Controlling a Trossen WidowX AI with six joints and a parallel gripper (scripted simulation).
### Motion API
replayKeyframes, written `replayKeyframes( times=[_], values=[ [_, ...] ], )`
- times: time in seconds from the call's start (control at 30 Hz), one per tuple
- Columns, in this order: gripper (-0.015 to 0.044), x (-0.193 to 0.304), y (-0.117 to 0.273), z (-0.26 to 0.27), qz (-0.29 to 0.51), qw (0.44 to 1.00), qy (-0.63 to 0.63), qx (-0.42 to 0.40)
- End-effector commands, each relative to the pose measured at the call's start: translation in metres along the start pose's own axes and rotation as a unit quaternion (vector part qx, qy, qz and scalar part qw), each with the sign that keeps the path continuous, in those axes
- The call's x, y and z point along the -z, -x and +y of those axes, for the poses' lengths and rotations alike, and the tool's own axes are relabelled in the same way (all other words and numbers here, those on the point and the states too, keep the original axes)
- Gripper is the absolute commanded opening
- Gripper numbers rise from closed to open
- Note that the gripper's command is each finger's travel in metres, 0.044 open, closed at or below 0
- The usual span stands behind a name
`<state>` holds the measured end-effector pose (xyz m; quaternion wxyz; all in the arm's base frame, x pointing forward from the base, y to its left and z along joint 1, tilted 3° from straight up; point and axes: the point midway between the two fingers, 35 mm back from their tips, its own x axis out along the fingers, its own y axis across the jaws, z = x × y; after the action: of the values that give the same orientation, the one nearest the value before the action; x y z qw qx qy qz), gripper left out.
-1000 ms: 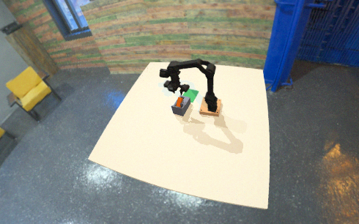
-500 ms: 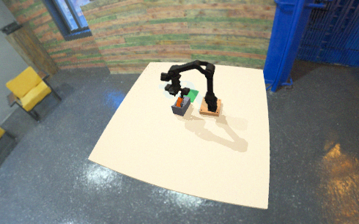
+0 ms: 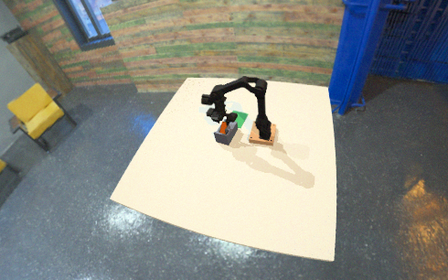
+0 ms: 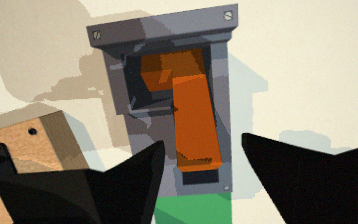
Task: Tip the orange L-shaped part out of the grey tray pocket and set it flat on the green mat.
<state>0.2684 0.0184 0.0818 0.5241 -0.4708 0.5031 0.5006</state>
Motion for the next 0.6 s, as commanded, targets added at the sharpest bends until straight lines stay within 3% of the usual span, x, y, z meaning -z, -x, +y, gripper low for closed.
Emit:
replayKeyframes(
  times=[0.0,0.3,0.43,0.57],
  values=[
    [0.028,0.001,-0.008,0.002,0.003,1.0,0.0,-0.004],
    [0.028,0.001,-0.018,0.003,0.003,1.0,0.0,-0.004],
    [0.0175,0.0,-0.015,0.001,0.0,1.0,0.001,-0.001],
    [0.0148,0.0,-0.015,0.001,0.0,1.0,0.001,-0.001]
  ],
)
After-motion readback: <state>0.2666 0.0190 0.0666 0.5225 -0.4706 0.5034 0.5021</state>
